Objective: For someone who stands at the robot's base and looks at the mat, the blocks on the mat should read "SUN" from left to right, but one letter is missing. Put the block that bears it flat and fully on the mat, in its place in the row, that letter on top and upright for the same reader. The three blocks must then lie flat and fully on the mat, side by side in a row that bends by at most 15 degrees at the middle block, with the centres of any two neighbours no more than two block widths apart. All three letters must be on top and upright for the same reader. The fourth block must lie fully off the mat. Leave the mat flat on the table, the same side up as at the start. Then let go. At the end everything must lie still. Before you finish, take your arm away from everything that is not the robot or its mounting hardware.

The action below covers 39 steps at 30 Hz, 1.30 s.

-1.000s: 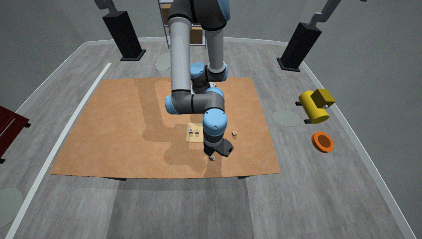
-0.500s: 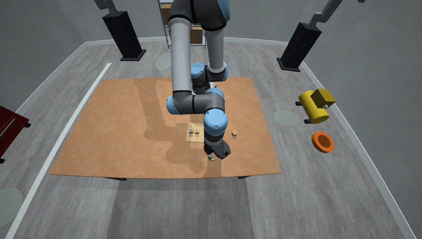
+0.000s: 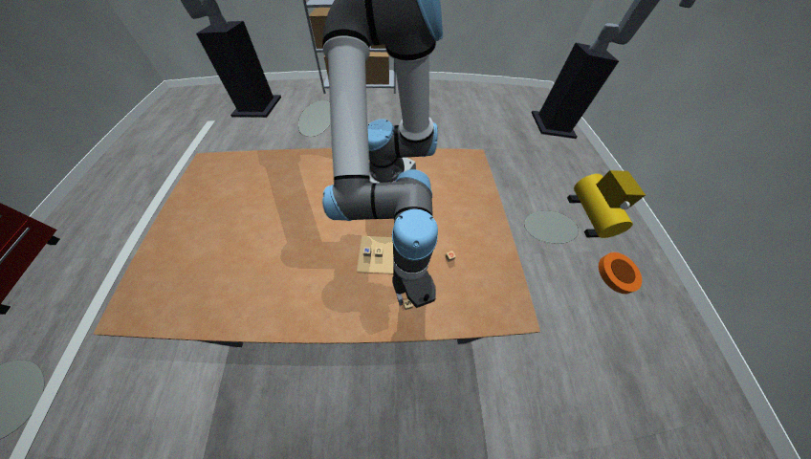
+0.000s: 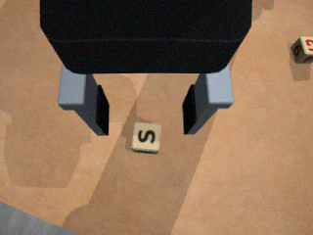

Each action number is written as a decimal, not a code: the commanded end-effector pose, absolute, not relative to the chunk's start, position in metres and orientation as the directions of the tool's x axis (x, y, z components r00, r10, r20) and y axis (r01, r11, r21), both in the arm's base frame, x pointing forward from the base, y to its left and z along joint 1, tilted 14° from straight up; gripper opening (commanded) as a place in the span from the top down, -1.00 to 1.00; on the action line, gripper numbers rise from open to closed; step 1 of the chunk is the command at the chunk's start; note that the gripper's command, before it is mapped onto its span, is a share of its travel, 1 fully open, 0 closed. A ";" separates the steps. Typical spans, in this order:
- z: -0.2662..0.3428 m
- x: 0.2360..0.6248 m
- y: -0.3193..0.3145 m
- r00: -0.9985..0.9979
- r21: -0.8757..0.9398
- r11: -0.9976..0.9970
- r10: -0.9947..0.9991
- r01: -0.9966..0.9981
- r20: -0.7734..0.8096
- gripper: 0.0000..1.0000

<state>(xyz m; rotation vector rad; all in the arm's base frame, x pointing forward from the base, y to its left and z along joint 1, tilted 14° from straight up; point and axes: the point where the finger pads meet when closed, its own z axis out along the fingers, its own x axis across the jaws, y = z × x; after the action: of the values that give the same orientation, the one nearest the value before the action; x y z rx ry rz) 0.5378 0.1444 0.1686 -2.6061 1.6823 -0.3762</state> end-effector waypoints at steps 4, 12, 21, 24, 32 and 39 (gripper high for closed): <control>0.164 0.536 0.144 0.303 -0.161 -0.331 -0.937 -0.930 0.177 -1.00; 0.165 0.536 0.143 0.297 -0.162 -0.325 -0.939 -0.932 0.176 -1.00; 0.165 0.537 0.144 0.297 -0.163 -0.325 -0.938 -0.931 0.176 -1.00; 0.165 0.537 0.144 0.297 -0.163 -0.326 -0.938 -0.931 0.176 -1.00; 0.165 0.537 0.144 0.297 -0.163 -0.326 -0.938 -0.931 0.176 -1.00; 0.165 0.537 0.144 0.297 -0.163 -0.326 -0.938 -0.931 0.176 -1.00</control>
<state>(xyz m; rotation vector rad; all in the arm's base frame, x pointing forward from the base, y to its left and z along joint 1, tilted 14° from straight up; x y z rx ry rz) 0.5378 0.1422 0.1666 -2.5032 1.8090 -0.3747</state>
